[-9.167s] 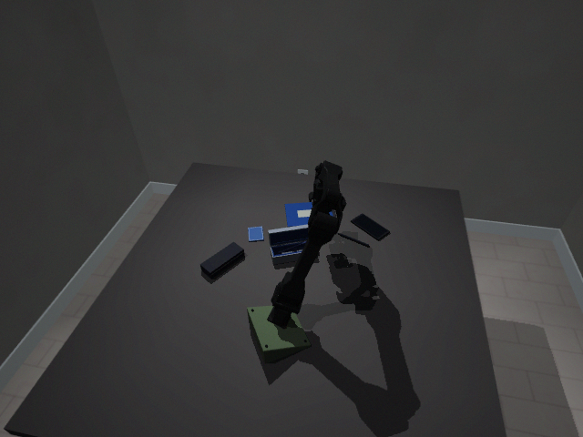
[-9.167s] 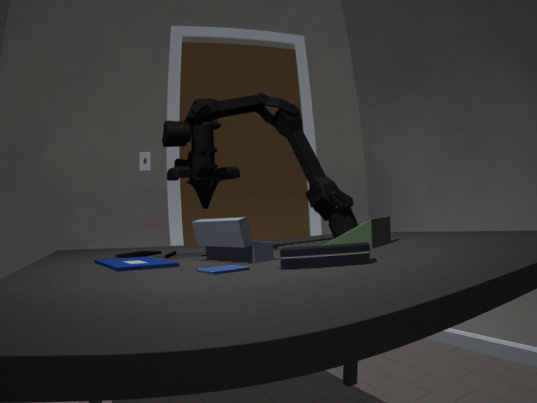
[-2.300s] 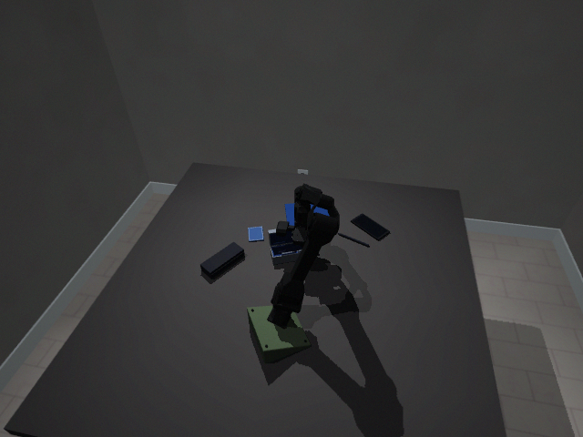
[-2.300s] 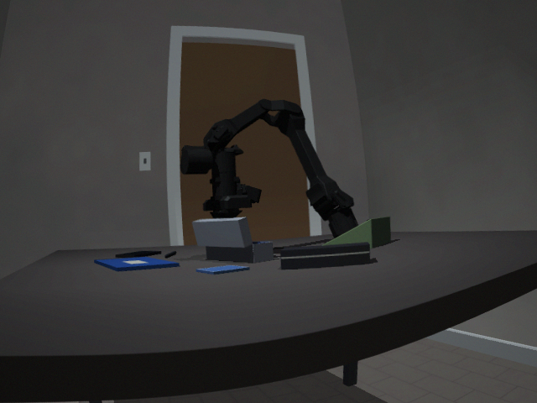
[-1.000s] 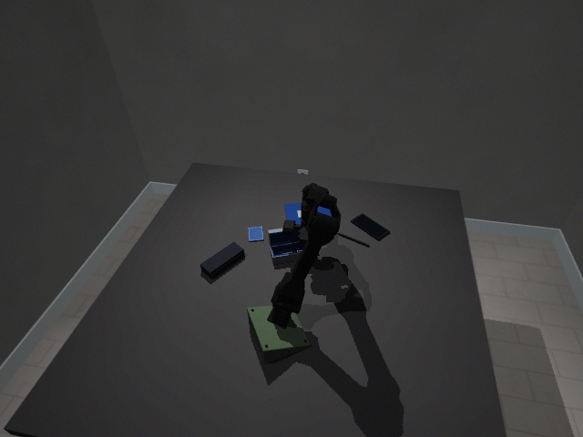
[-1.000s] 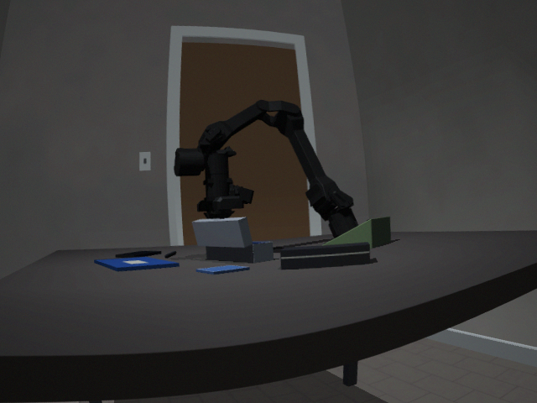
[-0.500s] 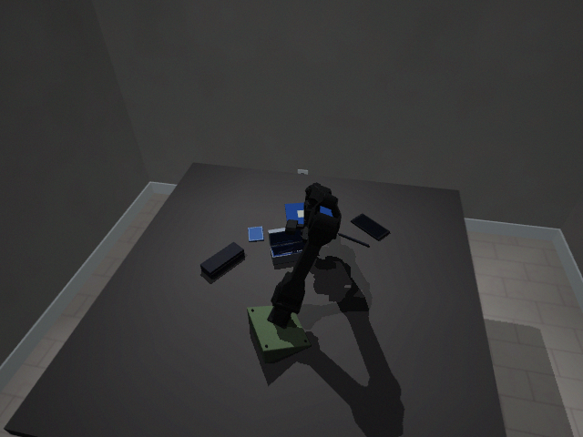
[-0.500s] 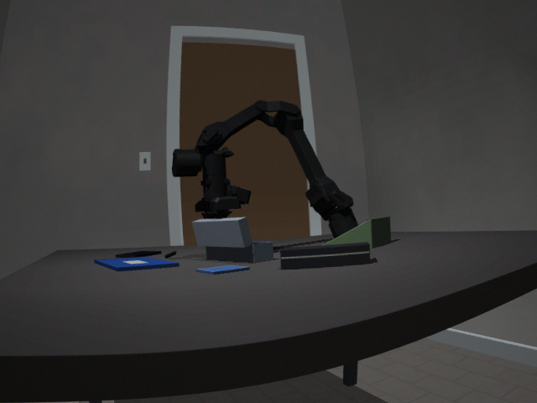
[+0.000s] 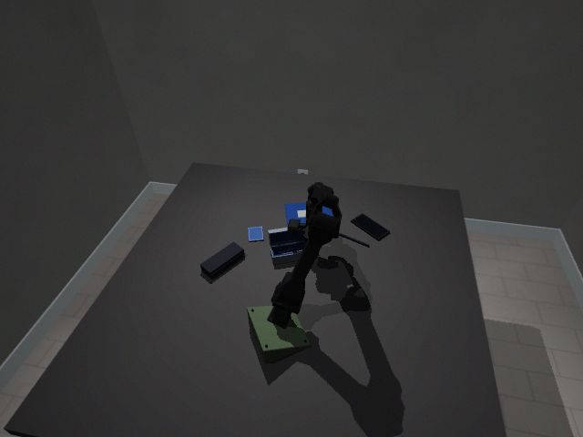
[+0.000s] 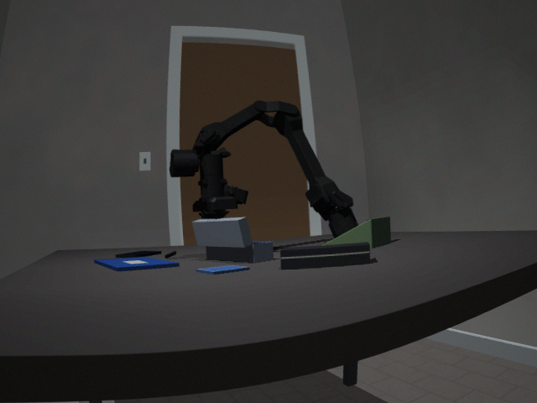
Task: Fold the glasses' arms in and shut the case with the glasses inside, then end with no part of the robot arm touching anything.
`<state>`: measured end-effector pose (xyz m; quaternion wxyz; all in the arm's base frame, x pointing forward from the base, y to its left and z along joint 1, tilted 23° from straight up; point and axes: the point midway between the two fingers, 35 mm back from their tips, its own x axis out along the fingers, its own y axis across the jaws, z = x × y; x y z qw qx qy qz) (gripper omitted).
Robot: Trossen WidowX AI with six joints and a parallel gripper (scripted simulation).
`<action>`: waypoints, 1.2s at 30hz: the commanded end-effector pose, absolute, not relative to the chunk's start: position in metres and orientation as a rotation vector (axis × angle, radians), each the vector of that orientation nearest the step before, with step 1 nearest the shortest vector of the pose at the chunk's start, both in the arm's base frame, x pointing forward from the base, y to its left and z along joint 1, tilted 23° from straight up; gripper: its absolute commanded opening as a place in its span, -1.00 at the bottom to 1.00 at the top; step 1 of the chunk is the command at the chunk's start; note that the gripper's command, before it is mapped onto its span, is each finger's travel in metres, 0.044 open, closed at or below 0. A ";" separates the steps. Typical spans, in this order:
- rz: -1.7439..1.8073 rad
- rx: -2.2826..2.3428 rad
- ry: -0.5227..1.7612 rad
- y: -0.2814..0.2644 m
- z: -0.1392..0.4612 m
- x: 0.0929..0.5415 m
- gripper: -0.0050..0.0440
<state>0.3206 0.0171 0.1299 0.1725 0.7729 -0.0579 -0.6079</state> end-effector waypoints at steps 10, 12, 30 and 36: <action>-1.723 2.199 -0.160 0.015 0.134 0.328 -0.80; -1.724 2.199 -0.164 0.014 0.134 0.329 -0.80; -1.727 2.201 -0.180 0.011 0.137 0.333 -0.80; -1.727 2.201 -0.180 0.011 0.137 0.333 -0.80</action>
